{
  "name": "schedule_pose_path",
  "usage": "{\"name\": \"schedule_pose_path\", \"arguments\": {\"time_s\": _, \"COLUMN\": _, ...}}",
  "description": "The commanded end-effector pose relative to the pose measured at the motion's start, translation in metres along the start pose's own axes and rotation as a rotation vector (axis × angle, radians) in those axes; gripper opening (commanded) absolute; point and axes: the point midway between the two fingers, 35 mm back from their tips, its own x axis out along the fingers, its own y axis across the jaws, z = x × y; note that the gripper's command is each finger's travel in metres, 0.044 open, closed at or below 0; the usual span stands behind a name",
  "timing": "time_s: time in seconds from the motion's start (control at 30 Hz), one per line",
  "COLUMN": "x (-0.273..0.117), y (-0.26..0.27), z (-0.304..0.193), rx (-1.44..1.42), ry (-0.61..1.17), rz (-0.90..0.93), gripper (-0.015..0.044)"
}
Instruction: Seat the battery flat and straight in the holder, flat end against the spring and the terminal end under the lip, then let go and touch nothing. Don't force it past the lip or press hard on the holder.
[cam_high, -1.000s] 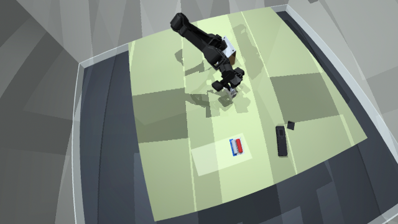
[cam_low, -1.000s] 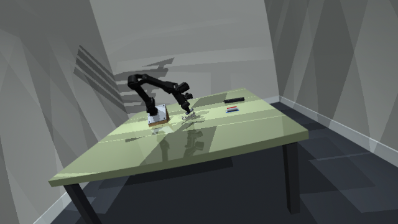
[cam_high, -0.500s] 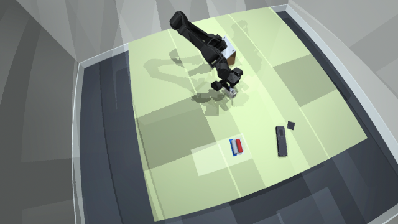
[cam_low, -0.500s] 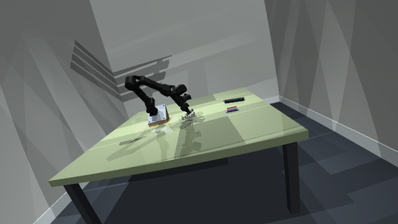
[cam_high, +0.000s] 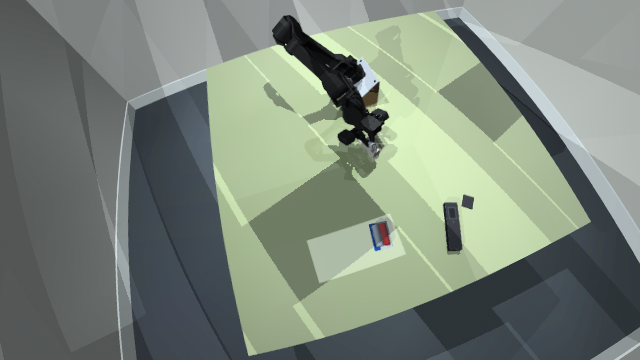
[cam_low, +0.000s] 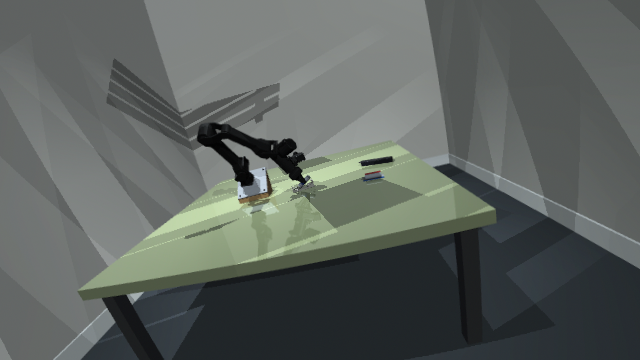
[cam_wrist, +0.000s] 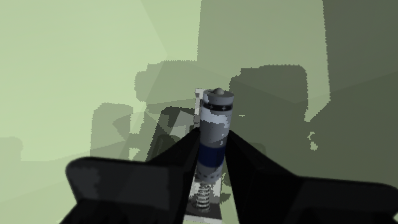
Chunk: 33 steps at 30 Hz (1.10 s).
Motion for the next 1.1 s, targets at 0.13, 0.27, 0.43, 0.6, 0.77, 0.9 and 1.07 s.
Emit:
{"name": "schedule_pose_path", "arguments": {"time_s": 0.13, "x": -0.001, "y": 0.002, "z": -0.009, "rx": -0.007, "ry": -0.002, "rz": 0.004, "gripper": 0.0065}}
{"name": "schedule_pose_path", "arguments": {"time_s": 0.27, "x": -0.002, "y": 0.003, "z": -0.012, "rx": -0.007, "ry": -0.002, "rz": 0.003, "gripper": 0.0065}}
{"name": "schedule_pose_path", "arguments": {"time_s": 0.43, "x": -0.004, "y": 0.003, "z": -0.015, "rx": -0.007, "ry": -0.002, "rz": 0.002, "gripper": 0.0065}}
{"name": "schedule_pose_path", "arguments": {"time_s": 0.6, "x": -0.005, "y": 0.003, "z": -0.018, "rx": -0.007, "ry": -0.002, "rz": 0.0, "gripper": 0.0065}}
{"name": "schedule_pose_path", "arguments": {"time_s": 0.77, "x": -0.007, "y": 0.003, "z": -0.021, "rx": -0.007, "ry": 0.0, "rz": -0.001, "gripper": 0.0065}}
{"name": "schedule_pose_path", "arguments": {"time_s": 0.9, "x": -0.008, "y": 0.003, "z": -0.022, "rx": -0.007, "ry": 0.002, "rz": -0.001, "gripper": 0.0065}}
{"name": "schedule_pose_path", "arguments": {"time_s": 1.07, "x": -0.007, "y": 0.003, "z": -0.022, "rx": -0.003, "ry": 0.024, "rz": 0.005, "gripper": 0.0065}}
